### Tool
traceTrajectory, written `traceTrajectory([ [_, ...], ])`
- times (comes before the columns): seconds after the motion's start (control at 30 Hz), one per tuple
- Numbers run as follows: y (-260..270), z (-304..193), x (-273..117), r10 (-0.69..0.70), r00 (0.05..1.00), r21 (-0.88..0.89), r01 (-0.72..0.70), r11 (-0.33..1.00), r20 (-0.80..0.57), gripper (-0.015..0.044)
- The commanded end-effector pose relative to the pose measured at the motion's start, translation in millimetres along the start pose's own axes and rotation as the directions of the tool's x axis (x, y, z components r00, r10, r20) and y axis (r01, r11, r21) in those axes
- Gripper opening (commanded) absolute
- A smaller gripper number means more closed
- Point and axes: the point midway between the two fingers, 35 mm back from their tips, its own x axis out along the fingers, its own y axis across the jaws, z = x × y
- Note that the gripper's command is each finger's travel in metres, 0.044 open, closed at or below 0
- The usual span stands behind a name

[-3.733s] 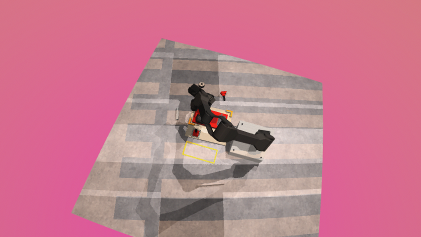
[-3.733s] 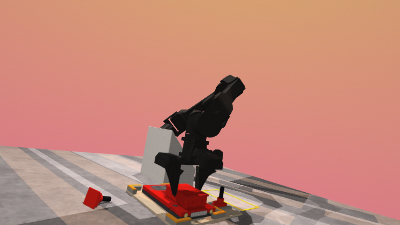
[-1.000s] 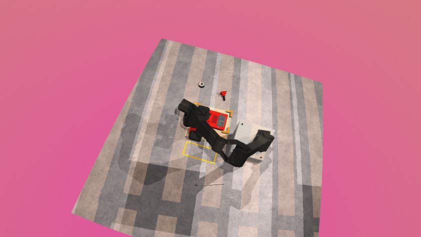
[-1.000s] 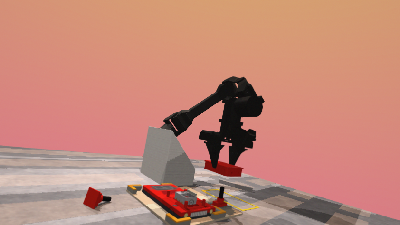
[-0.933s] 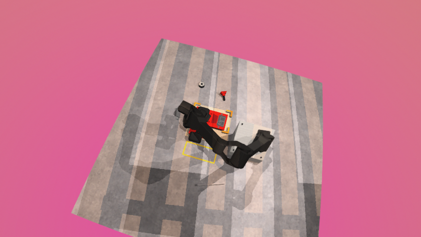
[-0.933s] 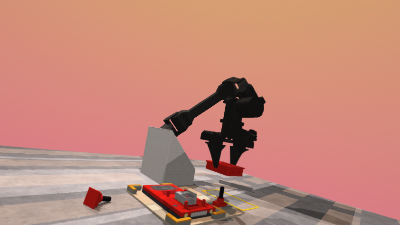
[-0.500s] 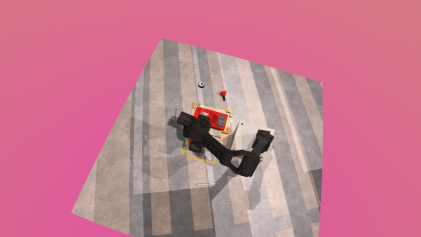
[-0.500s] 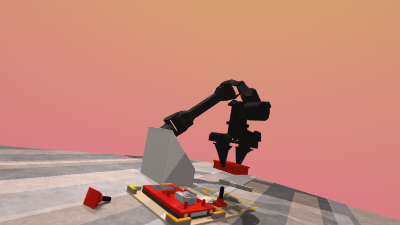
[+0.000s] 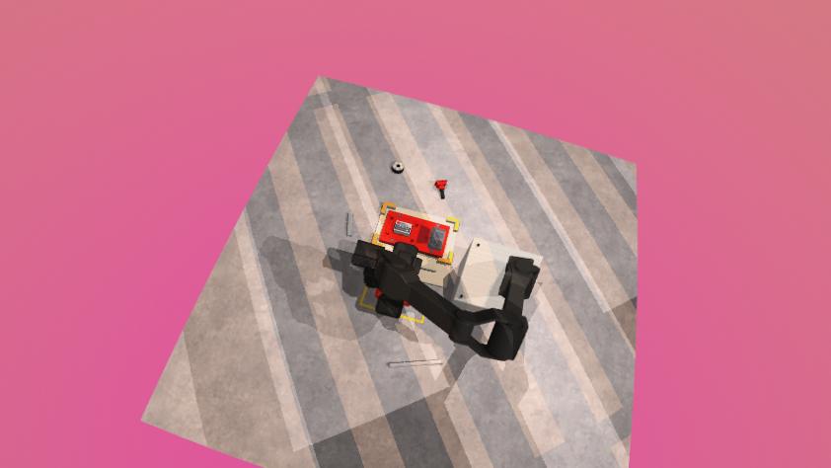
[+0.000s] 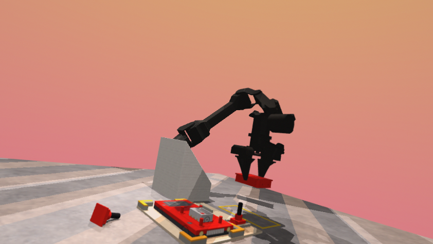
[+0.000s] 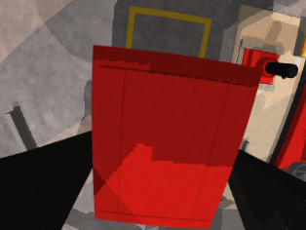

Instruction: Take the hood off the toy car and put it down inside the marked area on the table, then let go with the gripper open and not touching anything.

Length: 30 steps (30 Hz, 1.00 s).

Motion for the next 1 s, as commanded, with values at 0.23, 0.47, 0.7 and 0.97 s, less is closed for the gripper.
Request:
traceTrajectory([
  [0.23,1,-1,7,0.006,1.000,0.007,-0.006,1.000,-0.003,0.0000],
  [0.47,1,-1,11,0.005,1.000,0.007,-0.005,1.000,-0.003,0.0000],
  [0.7,1,-1,16,0.005,1.000,0.007,-0.005,1.000,-0.003,0.0000],
  [0.97,1,0,21,0.004,1.000,0.007,-0.004,1.000,-0.003,0.0000],
])
